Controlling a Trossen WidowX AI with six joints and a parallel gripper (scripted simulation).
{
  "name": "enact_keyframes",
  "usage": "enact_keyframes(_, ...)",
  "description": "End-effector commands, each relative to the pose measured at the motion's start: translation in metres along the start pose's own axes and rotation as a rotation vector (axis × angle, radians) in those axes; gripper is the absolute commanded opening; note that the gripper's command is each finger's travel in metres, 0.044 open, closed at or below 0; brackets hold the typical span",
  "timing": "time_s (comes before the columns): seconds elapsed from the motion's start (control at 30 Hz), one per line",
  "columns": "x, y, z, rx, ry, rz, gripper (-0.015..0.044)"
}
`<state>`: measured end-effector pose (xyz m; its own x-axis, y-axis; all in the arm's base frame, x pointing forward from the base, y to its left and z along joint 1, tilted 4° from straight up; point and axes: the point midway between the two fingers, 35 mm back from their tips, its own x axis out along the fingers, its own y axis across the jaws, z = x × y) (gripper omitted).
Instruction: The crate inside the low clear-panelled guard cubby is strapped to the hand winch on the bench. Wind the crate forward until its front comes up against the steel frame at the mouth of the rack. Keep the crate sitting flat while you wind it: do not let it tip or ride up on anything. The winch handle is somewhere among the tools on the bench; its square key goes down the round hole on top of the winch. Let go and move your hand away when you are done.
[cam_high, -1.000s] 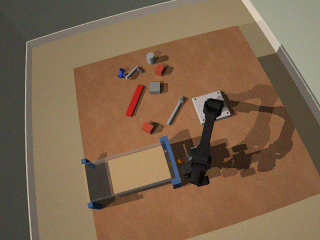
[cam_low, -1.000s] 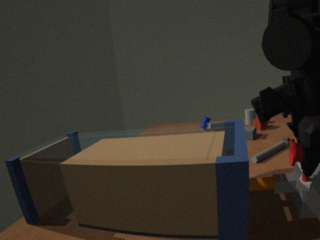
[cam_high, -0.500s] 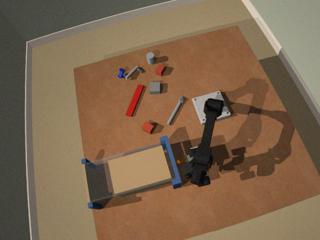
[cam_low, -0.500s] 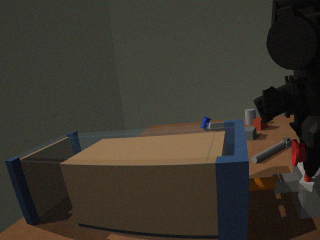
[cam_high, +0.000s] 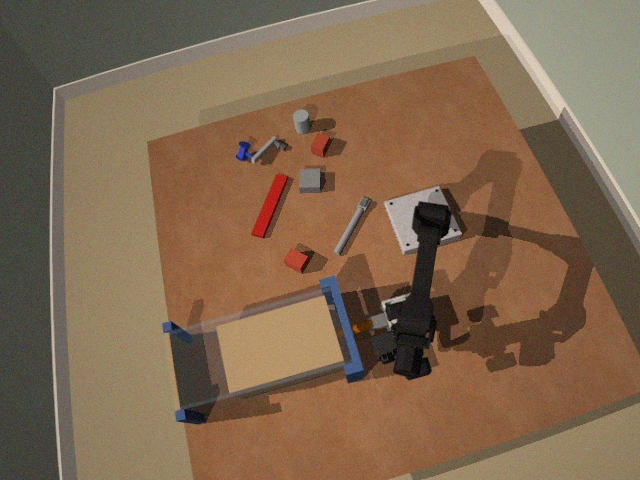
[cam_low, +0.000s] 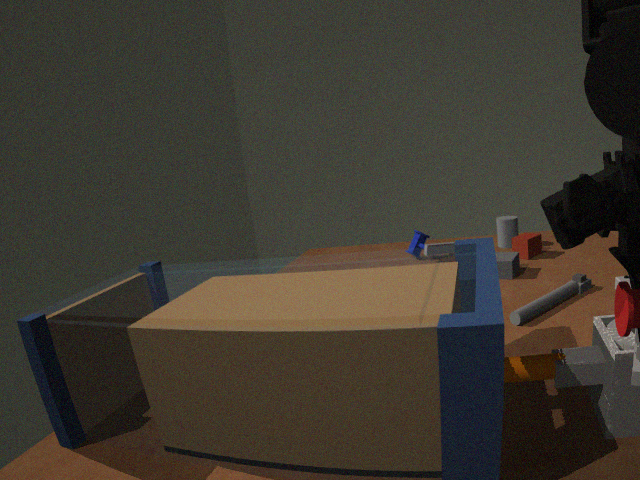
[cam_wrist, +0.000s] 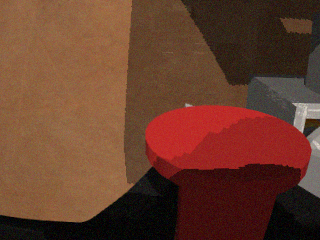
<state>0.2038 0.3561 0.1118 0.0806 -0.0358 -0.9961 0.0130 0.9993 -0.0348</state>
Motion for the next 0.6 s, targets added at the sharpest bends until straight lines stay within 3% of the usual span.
enact_keyframes(0.0, 0.000, 0.004, -0.022, -0.025, 0.039, 0.001, 0.0000)
enact_keyframes(0.57, 0.000, 0.004, -0.039, -0.025, 0.041, 0.001, 0.0000)
